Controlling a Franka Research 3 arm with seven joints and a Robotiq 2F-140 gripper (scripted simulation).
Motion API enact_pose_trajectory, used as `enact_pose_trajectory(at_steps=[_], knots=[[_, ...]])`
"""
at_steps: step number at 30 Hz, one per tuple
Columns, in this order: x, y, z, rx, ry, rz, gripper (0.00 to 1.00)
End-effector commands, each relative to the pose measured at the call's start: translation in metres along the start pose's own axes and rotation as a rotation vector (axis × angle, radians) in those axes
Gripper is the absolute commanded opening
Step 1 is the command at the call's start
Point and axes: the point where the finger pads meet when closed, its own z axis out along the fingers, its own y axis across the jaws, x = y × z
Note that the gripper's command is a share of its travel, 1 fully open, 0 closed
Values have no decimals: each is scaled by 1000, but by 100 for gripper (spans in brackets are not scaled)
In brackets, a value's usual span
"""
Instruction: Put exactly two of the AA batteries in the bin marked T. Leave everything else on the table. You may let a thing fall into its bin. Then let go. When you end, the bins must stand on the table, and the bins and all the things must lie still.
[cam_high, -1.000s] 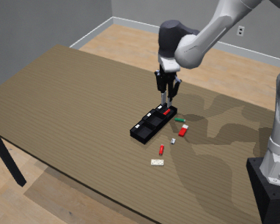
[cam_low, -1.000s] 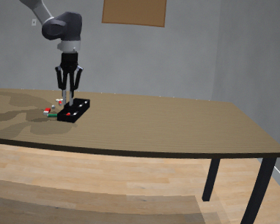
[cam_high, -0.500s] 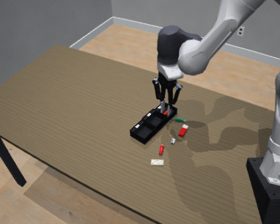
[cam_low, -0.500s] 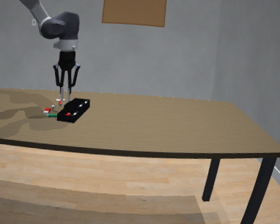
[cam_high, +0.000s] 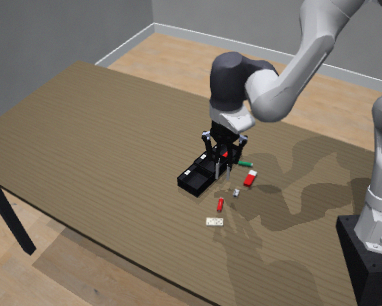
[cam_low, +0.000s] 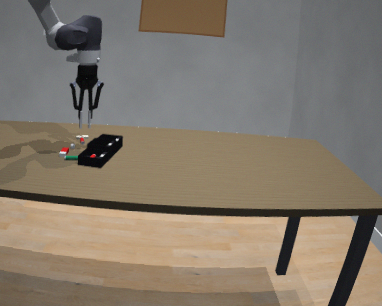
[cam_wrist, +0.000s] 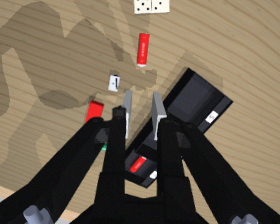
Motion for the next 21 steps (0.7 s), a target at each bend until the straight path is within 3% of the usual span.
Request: enact_pose_trajectory(at_steps=[1,7,21], knots=[[20,-2,0,2,-4,25,17],[60,-3,-1,2,-4,25,17],[60,-4,-1,2,-4,25,17]])
